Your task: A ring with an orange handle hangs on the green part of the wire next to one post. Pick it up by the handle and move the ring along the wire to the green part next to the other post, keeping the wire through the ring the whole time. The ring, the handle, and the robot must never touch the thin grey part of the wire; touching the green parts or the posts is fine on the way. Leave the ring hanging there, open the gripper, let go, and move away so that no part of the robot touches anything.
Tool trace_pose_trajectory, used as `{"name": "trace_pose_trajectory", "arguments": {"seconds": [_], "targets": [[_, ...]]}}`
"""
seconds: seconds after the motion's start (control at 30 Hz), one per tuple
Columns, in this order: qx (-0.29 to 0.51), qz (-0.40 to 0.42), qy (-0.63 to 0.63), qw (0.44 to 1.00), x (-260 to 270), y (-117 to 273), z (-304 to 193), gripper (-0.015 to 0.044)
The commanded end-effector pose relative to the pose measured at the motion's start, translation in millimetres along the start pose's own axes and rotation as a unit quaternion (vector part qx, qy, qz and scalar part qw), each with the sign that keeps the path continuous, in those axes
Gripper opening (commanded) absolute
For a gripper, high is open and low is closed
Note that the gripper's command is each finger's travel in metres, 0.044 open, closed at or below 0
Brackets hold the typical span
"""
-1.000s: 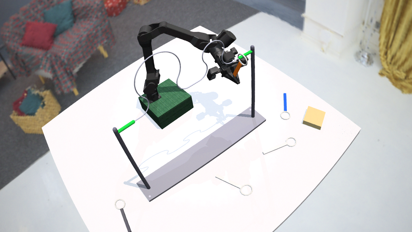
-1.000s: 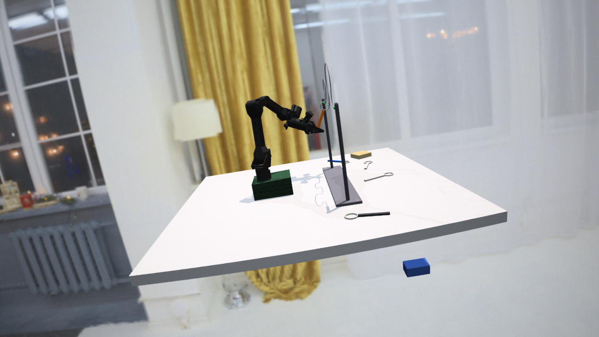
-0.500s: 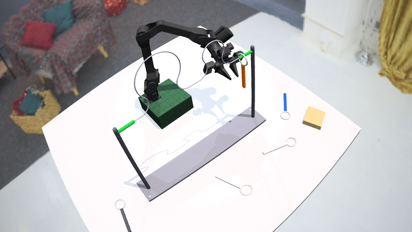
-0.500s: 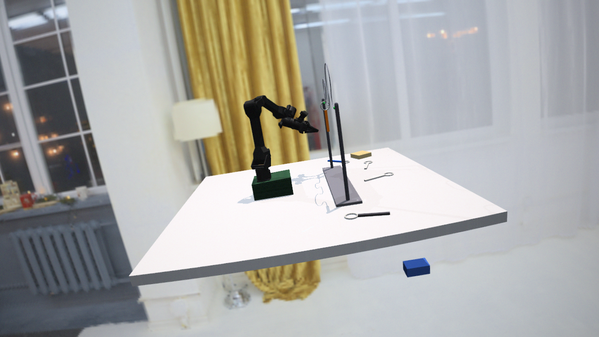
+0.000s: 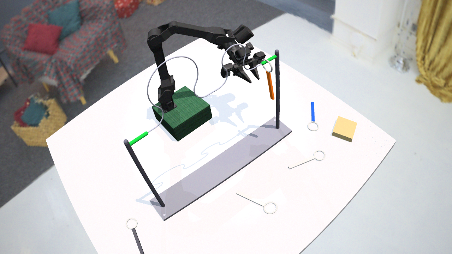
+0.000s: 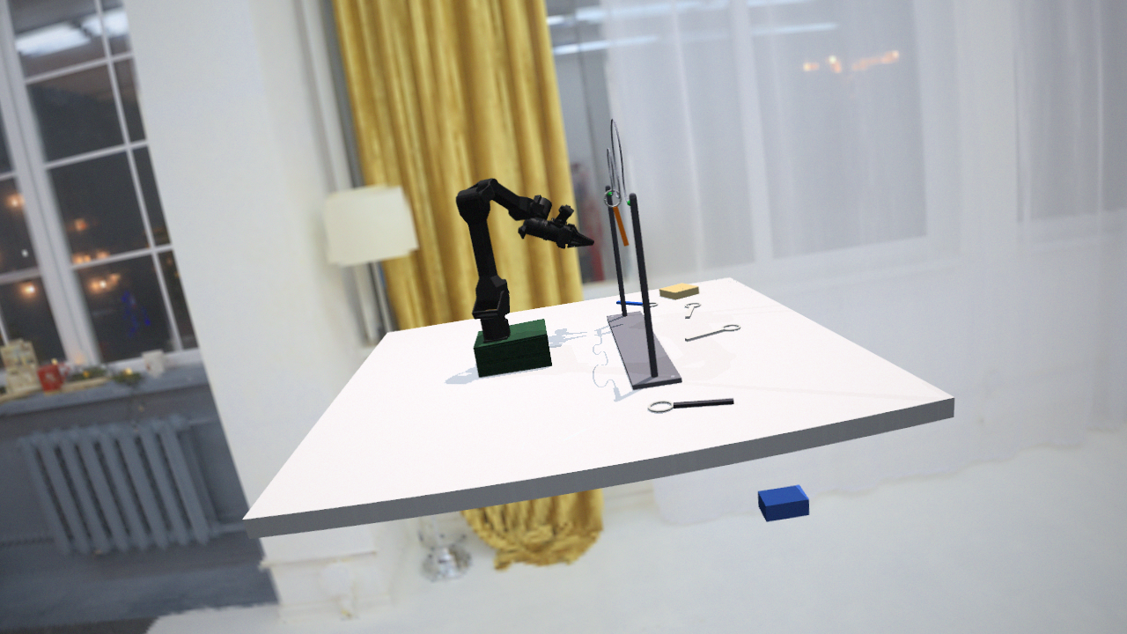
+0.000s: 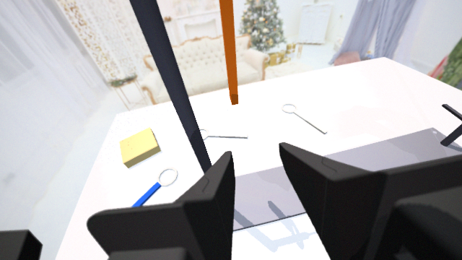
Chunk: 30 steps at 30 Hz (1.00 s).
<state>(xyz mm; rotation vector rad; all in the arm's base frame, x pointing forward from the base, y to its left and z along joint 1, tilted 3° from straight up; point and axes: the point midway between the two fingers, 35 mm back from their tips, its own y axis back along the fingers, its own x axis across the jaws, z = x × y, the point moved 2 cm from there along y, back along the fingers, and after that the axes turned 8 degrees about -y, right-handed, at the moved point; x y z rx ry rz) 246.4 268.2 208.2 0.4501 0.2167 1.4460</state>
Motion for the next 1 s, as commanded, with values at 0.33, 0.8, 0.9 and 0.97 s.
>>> {"name": "trace_pose_trajectory", "arguments": {"seconds": [0.33, 0.8, 0.9, 0.97], "targets": [[0.001, 0.0, 0.0, 1.0, -0.5, 47.7, -0.1, 0.0317], [0.001, 0.0, 0.0, 1.0, -0.7, 49.7, 0.1, 0.044], [0.001, 0.0, 0.0, 1.0, -0.7, 49.7, 0.1, 0.044], [0.001, 0.0, 0.0, 1.0, -0.7, 49.7, 0.1, 0.044]]}}
